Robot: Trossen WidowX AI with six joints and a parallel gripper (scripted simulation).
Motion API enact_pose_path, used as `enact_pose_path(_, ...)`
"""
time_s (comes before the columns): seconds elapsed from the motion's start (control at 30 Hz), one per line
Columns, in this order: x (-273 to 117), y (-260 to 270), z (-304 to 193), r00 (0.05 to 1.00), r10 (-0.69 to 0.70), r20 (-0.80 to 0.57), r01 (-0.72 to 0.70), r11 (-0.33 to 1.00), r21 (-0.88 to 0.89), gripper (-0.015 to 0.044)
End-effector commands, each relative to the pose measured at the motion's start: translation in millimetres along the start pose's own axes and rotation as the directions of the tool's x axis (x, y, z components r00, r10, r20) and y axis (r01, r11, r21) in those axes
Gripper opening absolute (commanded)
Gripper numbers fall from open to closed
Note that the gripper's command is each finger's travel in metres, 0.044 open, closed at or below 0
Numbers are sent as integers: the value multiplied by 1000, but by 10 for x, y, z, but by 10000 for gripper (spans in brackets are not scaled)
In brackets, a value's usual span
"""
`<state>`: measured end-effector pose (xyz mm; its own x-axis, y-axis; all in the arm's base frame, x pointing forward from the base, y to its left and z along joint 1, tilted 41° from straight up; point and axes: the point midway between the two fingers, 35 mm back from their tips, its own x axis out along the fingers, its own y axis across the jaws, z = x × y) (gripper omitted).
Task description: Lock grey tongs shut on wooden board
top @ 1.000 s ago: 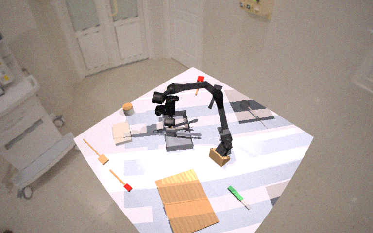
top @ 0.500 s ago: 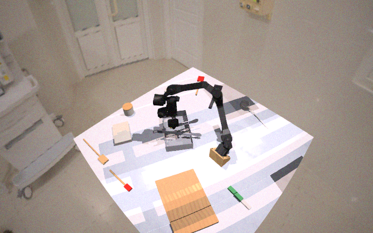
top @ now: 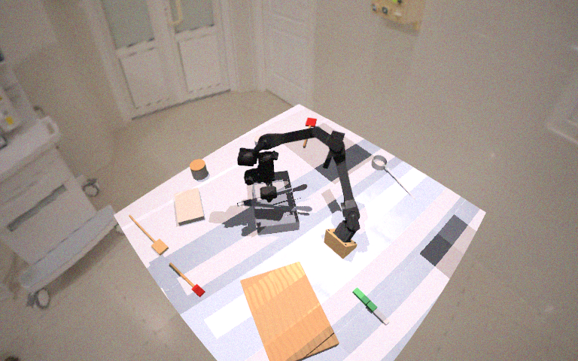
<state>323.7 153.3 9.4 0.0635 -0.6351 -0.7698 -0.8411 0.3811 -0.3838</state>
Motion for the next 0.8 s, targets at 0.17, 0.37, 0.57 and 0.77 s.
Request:
enact_pose_path(0.17, 166, -3, 9, 1000, -3, -3, 3, 1000, -5, 440)
enact_pose_path(0.37, 265, -6, 13, 1000, -3, -3, 3, 1000, -5, 440)
enact_pose_path(0.57, 363, -9, 14, 1000, -3, -3, 3, 1000, -5, 440)
enact_pose_path(0.77, 462, -11, 11, 1000, -4, -3, 4, 1000, -5, 440)
